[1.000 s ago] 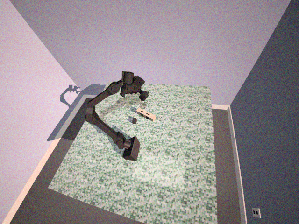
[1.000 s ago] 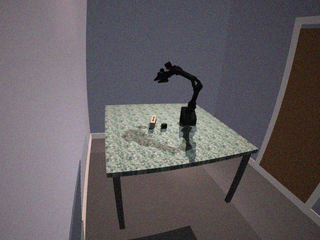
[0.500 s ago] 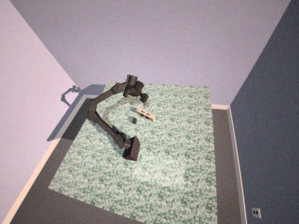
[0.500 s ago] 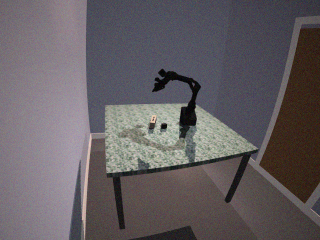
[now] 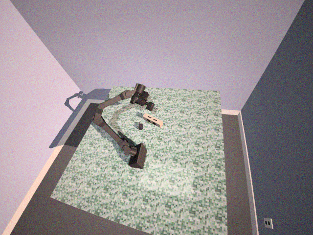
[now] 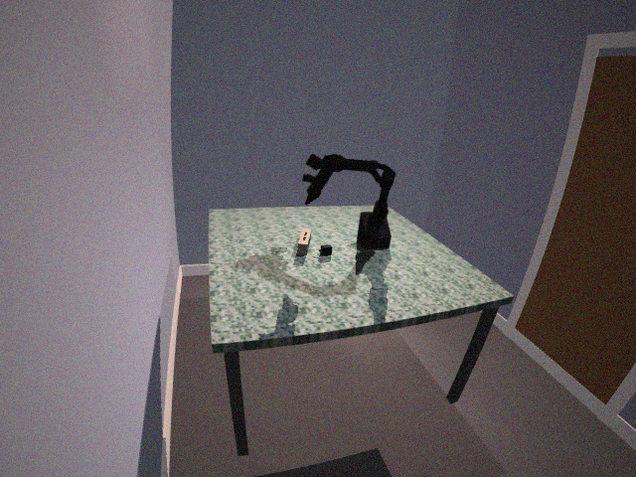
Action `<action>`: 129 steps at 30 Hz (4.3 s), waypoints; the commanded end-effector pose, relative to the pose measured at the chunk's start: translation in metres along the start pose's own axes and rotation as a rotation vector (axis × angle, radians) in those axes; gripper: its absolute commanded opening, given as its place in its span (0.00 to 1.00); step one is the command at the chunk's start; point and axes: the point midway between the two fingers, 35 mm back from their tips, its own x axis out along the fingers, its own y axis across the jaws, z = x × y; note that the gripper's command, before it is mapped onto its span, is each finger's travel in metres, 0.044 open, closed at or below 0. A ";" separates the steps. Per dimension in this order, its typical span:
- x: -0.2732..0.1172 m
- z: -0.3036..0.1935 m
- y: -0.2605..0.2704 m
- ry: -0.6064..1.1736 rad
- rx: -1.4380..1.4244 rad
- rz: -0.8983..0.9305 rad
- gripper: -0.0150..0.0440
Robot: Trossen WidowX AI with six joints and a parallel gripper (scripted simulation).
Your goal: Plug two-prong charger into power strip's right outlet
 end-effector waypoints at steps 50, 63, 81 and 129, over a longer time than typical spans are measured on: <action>0.115 -0.172 0.044 0.539 -0.504 0.075 1.00; 0.133 -0.181 0.044 0.538 -0.504 0.074 1.00; 0.156 -0.194 0.043 0.539 -0.503 0.077 1.00; 0.117 -0.171 0.015 0.541 -0.374 0.045 0.25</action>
